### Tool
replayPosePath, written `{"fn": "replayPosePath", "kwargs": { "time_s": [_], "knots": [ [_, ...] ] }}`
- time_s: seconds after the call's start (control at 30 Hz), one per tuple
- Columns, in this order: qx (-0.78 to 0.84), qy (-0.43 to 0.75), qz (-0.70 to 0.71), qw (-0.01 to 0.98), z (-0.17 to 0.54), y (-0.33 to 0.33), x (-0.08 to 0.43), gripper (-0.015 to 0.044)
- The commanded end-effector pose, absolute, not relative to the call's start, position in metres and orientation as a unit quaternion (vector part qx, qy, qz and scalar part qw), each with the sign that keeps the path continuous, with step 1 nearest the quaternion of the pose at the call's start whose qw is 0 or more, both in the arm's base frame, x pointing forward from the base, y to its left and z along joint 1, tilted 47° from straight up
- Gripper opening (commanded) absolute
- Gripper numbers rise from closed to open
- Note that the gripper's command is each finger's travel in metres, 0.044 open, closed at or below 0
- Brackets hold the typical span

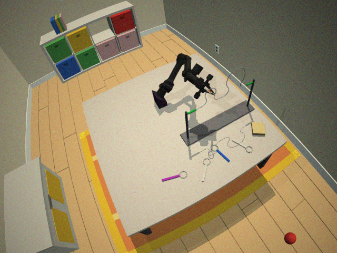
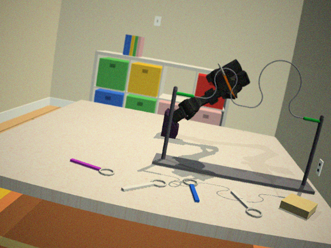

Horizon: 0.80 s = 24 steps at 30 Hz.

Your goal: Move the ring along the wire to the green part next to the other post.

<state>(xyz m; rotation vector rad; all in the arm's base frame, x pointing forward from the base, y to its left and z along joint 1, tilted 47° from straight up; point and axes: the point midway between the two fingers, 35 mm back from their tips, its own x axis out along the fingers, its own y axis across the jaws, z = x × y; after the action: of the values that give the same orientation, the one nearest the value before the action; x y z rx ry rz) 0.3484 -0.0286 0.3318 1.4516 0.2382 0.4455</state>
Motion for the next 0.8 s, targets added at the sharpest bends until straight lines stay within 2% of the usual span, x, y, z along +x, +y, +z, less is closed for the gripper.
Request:
{"fn": "replayPosePath", "kwargs": {
  "time_s": [0.0,0.77],
  "knots": [
    [0.686,0.1,0.207,0.691,0.335,-0.028,0.349,-0.015],
    [0.844,0.032,0.246,0.476,0.37,-0.036,0.347,-0.015]
  ]
}}
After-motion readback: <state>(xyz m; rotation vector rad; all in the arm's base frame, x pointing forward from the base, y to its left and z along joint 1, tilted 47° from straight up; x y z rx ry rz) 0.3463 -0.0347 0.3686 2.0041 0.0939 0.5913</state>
